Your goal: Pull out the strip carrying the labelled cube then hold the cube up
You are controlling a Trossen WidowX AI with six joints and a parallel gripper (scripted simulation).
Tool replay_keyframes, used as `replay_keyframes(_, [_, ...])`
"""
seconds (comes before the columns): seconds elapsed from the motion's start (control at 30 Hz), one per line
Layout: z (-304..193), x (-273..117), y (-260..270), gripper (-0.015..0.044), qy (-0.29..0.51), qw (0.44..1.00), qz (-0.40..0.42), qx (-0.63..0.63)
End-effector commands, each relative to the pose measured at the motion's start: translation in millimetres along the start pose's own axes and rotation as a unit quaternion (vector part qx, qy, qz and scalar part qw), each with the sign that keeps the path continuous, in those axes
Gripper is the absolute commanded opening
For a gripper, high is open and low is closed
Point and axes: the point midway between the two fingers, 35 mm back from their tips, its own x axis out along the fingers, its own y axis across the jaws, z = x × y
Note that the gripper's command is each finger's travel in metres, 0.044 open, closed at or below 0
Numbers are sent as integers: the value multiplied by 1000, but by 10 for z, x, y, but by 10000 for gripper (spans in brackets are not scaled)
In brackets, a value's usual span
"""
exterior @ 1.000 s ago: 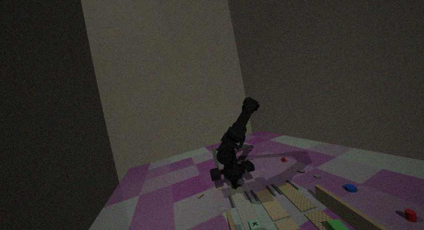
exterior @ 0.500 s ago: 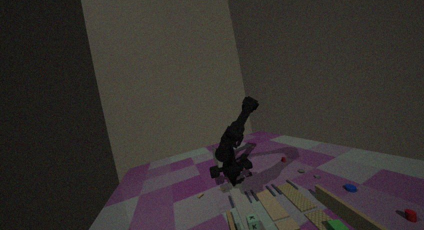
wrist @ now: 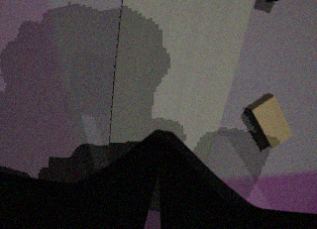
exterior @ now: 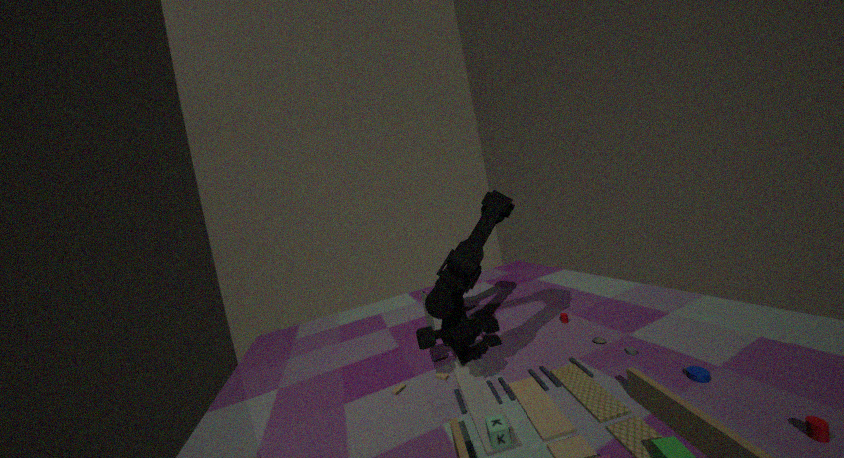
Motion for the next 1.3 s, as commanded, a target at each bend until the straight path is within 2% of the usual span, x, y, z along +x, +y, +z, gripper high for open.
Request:
replay_keyframes(0.0, [-125, 38, -1, 0, 10, 1000, 0, 3])
replay_keyframes(1.27, [-680, 28, 4, 0, 12, 1000, 0, 4])
